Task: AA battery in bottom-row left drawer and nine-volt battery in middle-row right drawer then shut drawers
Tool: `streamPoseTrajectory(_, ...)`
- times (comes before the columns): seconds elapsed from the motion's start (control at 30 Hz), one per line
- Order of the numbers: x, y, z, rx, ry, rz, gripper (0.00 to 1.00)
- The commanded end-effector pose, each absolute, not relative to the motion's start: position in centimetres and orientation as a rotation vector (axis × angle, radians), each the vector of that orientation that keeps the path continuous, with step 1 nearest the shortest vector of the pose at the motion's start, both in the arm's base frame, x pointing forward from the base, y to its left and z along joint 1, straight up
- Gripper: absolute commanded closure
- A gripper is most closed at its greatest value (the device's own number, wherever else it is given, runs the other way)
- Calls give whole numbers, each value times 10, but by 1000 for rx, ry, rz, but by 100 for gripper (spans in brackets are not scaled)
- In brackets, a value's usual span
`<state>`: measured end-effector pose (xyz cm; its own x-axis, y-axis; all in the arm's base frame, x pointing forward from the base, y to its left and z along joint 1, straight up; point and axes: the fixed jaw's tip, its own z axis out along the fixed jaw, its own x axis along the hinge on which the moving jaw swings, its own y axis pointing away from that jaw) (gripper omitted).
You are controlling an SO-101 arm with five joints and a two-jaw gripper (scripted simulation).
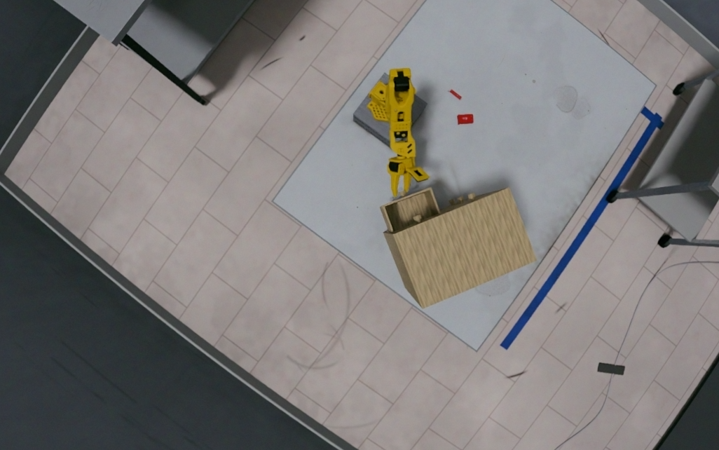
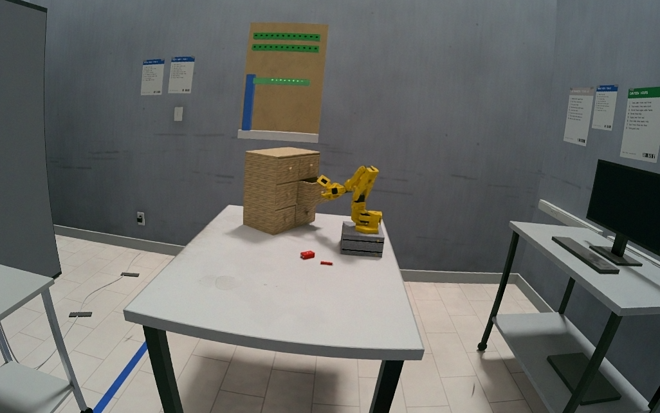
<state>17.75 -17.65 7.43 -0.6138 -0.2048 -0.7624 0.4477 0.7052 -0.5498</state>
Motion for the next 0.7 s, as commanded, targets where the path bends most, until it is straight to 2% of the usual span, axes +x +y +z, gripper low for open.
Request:
streamPoseTrajectory(0.0, 168, -173, 77, 193, 2054, -948, 79)
streamPoseTrajectory(0.43, 145, -160, 79, 229, 2105, -949, 79)
streamPoseTrajectory(0.67, 139, -160, 67, 252, 2144, -942, 79)
